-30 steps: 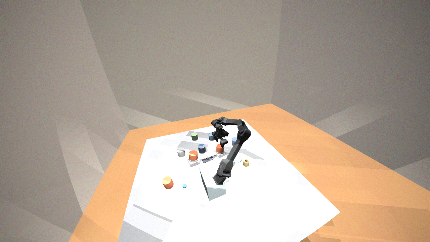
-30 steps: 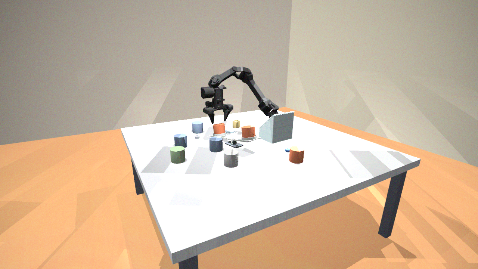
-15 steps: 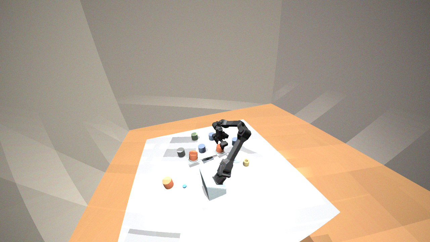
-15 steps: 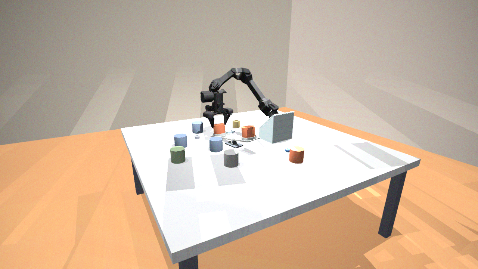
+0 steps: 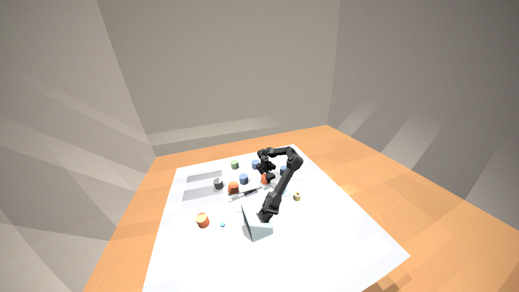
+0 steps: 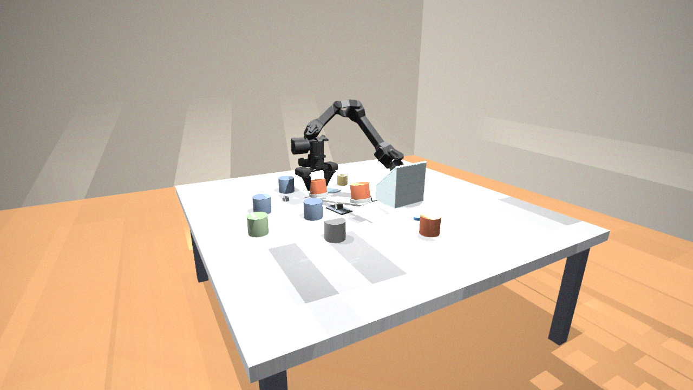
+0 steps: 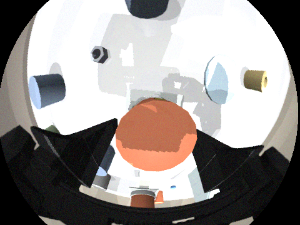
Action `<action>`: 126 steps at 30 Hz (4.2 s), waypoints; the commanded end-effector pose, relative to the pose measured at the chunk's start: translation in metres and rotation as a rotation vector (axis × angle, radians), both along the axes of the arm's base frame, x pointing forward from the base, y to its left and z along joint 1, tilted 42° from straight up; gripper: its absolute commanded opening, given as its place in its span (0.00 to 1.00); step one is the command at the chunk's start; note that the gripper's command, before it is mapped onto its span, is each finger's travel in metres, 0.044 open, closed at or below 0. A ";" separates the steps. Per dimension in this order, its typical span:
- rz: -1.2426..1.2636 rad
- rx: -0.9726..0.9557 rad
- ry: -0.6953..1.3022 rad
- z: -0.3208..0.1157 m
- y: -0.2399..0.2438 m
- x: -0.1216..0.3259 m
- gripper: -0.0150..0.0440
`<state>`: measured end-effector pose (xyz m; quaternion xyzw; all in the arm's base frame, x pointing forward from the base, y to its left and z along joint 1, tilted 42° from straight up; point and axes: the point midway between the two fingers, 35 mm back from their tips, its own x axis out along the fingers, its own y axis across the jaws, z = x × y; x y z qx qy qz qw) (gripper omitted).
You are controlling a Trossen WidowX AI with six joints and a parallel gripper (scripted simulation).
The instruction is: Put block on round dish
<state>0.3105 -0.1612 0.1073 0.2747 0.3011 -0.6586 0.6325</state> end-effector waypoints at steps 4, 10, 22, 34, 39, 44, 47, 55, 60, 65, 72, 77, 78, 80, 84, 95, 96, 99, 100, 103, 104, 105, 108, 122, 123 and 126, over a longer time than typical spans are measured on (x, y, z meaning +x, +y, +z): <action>0.005 0.004 0.009 -0.008 -0.005 -0.002 1.00; 0.005 0.004 0.009 -0.008 -0.005 -0.002 0.83; 0.005 0.005 0.008 -0.005 -0.002 -0.001 0.46; 0.005 0.009 0.008 0.005 0.008 0.003 0.25; 0.005 0.010 0.008 0.010 0.012 0.004 0.25; 0.005 0.011 0.007 0.014 0.017 0.005 0.25; 0.006 0.012 0.007 0.017 0.019 0.006 0.25; 0.006 0.014 0.007 0.025 0.026 0.008 0.25; 0.006 0.014 0.007 0.029 0.030 0.008 0.25; 0.006 0.015 0.008 0.034 0.035 0.009 0.25; 0.006 0.015 0.008 0.041 0.041 0.009 0.25; 0.005 0.016 0.008 0.045 0.045 0.010 0.25; 0.005 0.016 0.008 0.046 0.046 0.010 0.25; 0.005 0.016 0.008 0.048 0.048 0.010 0.25; 0.005 0.016 0.008 0.052 0.051 0.010 0.25; 0.005 0.015 0.009 0.063 0.061 0.009 0.25; 0.005 0.015 0.009 0.064 0.062 0.009 0.25; 0.005 0.015 0.009 0.067 0.064 0.009 0.25; 0.005 0.014 0.009 0.068 0.065 0.009 0.25; 0.005 0.014 0.009 0.071 0.068 0.008 0.25; 0.005 0.014 0.009 0.072 0.069 0.008 0.25; 0.005 0.014 0.009 0.073 0.069 0.008 0.25; 0.005 0.013 0.010 0.076 0.072 0.007 0.25; 0.005 0.010 0.011 0.089 0.083 0.005 0.25; 0.002 0.011 0.025 0.084 0.078 0.003 0.25; 0.002 0.011 0.025 0.084 0.078 0.003 0.25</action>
